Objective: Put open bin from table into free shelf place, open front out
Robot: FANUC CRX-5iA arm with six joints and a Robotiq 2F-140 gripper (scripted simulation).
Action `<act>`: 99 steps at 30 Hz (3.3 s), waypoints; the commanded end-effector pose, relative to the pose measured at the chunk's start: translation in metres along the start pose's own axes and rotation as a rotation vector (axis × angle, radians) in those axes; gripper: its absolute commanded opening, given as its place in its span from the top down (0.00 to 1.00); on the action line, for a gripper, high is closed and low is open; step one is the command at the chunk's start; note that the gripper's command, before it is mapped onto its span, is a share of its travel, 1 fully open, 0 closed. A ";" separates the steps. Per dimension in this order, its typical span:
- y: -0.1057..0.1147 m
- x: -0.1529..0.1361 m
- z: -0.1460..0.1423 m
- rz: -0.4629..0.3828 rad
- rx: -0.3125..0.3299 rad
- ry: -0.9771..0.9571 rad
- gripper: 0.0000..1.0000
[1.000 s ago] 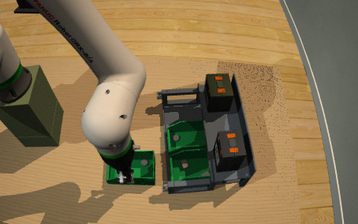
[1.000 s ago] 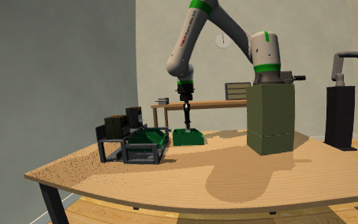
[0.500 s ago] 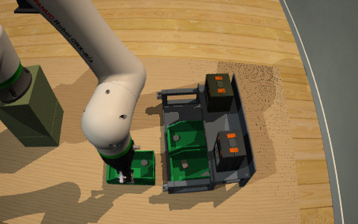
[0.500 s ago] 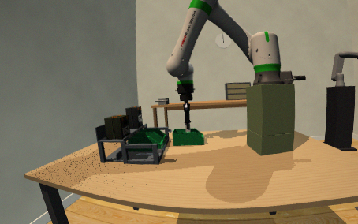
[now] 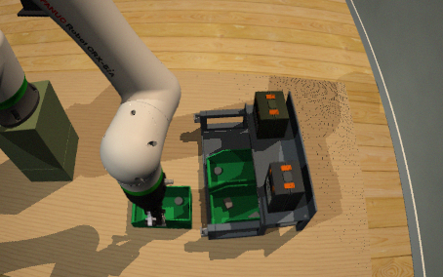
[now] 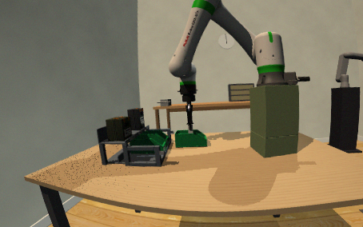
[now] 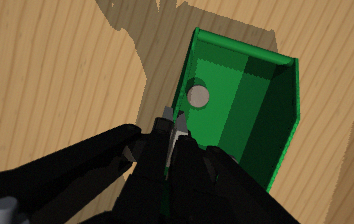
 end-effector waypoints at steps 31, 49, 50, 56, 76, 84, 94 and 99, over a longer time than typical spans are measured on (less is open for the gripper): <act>0.030 0.000 0.000 0.000 0.000 0.000 1.00; 0.032 0.000 0.000 0.000 0.000 0.000 1.00; 0.032 0.000 0.000 0.000 0.000 0.000 1.00; 0.032 0.000 0.000 0.000 0.000 0.000 1.00; 0.032 0.000 0.000 0.000 0.000 0.000 1.00; 0.032 0.000 0.000 0.000 0.000 0.000 1.00; 0.032 0.001 0.004 0.000 0.000 0.001 1.00; 0.032 0.003 0.010 0.000 0.000 0.003 1.00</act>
Point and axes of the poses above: the point where the finger pads meet when closed, its own y axis back along the fingers, its own z axis across the jaws, x = y × z, the point moved 5 cm from there along y, back along the fingers, and after that the axes turned 10 degrees about -y, right-handed, at the moved point
